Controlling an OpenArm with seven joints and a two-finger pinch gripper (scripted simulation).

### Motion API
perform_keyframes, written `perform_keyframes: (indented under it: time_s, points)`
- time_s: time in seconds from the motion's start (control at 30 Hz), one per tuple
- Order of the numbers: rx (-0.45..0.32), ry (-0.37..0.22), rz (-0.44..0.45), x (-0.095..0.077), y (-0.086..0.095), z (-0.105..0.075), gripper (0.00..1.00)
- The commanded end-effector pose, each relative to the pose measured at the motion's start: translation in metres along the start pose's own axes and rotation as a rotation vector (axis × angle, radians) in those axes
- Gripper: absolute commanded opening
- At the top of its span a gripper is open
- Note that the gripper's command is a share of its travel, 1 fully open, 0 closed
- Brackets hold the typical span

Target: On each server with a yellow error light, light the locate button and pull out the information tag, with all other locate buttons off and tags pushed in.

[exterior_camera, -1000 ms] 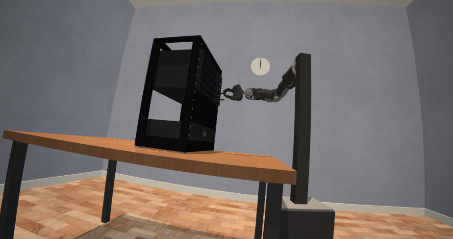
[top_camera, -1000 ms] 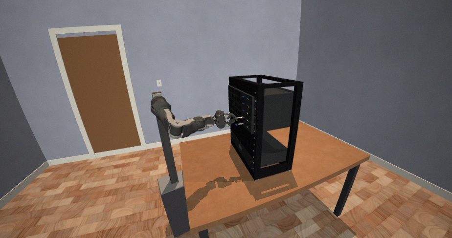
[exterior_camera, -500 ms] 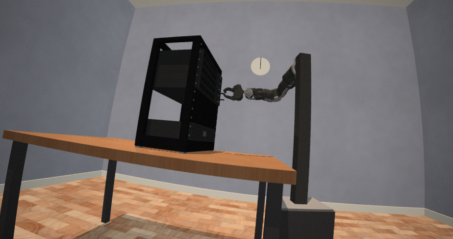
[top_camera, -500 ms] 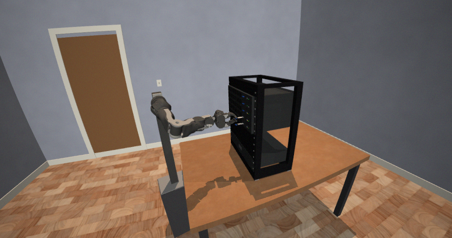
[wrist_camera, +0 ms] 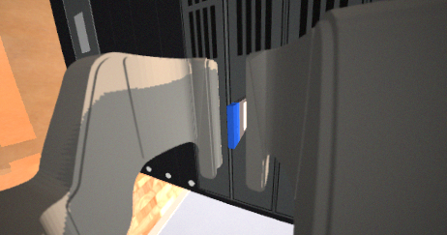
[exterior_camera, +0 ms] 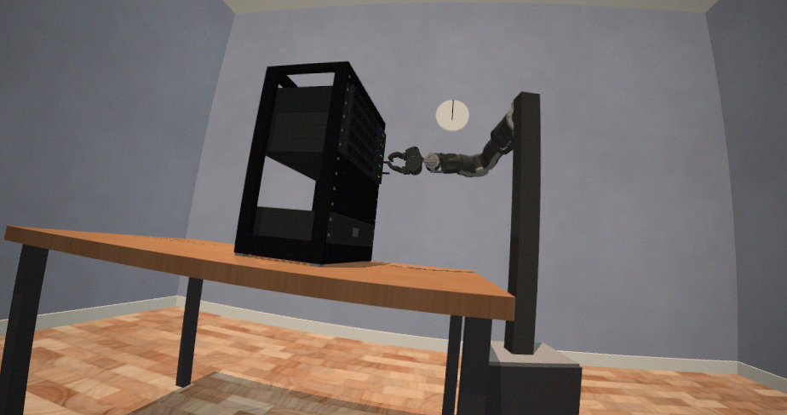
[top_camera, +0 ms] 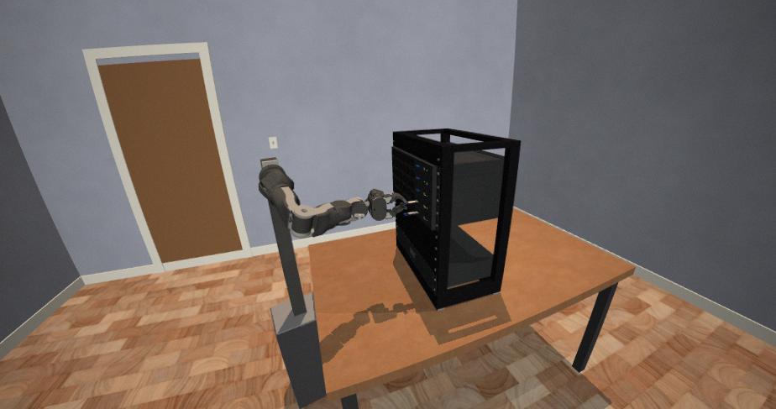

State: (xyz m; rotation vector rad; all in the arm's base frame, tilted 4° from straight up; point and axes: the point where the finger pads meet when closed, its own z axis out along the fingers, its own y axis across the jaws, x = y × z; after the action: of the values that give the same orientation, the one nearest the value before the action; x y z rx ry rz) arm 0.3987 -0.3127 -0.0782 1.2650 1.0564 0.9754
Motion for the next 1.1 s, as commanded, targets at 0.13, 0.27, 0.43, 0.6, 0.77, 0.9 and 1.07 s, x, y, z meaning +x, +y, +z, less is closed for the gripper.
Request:
perform_keyframes:
  time_s: [0.13, 0.27, 0.43, 0.6, 0.77, 0.9, 1.07]
  points:
    - [-0.011, -0.001, -0.001, -0.001, 0.003, 0.0, 0.1]
    - [-0.011, -0.001, -0.001, -0.001, 0.003, 0.0, 0.1]
    - [-0.014, 0.0, -0.001, 0.0, 0.004, -0.004, 0.1]
    - [-0.014, 0.0, -0.002, -0.001, 0.004, -0.023, 0.1]
    - [-0.015, 0.0, -0.002, -0.002, 0.003, -0.037, 0.1]
    - [-0.015, 0.0, -0.002, -0.003, 0.003, -0.048, 0.1]
    - [-0.015, 0.0, -0.002, -0.003, 0.007, -0.05, 0.1]
